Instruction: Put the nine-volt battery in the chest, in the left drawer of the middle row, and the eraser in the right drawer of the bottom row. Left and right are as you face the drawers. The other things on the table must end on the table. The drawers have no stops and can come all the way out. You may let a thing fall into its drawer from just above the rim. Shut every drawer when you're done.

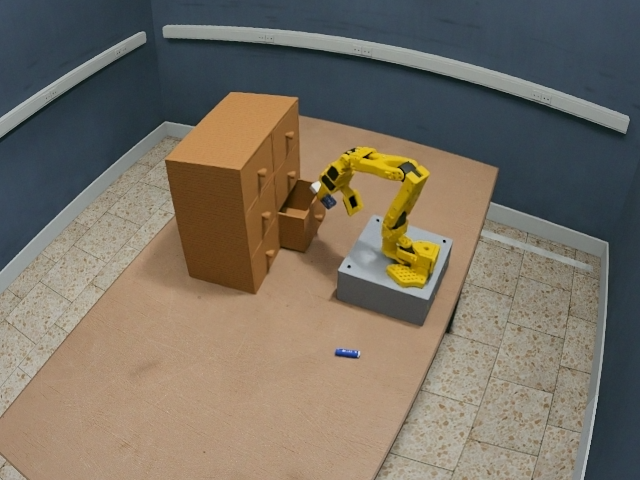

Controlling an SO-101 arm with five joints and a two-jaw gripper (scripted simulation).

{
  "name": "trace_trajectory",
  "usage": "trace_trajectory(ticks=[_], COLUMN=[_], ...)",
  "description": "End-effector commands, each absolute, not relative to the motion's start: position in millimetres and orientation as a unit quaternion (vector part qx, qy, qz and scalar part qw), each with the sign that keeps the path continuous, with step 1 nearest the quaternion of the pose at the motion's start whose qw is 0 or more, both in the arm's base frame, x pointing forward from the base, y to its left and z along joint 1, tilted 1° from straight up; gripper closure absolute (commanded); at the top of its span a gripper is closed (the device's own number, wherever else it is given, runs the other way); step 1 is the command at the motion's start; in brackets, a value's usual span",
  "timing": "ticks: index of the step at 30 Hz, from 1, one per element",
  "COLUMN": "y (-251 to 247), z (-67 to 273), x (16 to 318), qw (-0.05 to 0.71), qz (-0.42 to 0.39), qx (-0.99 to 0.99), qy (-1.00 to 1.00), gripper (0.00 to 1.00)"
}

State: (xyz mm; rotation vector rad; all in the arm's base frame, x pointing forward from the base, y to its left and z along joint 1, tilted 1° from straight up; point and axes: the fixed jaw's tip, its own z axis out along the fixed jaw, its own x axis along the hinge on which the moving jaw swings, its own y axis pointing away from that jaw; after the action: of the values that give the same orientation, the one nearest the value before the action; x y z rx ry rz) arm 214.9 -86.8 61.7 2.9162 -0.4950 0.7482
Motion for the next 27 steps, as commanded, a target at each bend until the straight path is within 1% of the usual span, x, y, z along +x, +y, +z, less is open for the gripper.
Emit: trace_trajectory(ticks=[1,27], y=[-86.4,-86.5], z=[63.2,62.6], x=[218.4,214.9], qw=[0.045,0.046], qz=[0.25,0.25], qx=[0.954,0.954], qy=[-0.157,-0.16], gripper=[1.0,1.0])
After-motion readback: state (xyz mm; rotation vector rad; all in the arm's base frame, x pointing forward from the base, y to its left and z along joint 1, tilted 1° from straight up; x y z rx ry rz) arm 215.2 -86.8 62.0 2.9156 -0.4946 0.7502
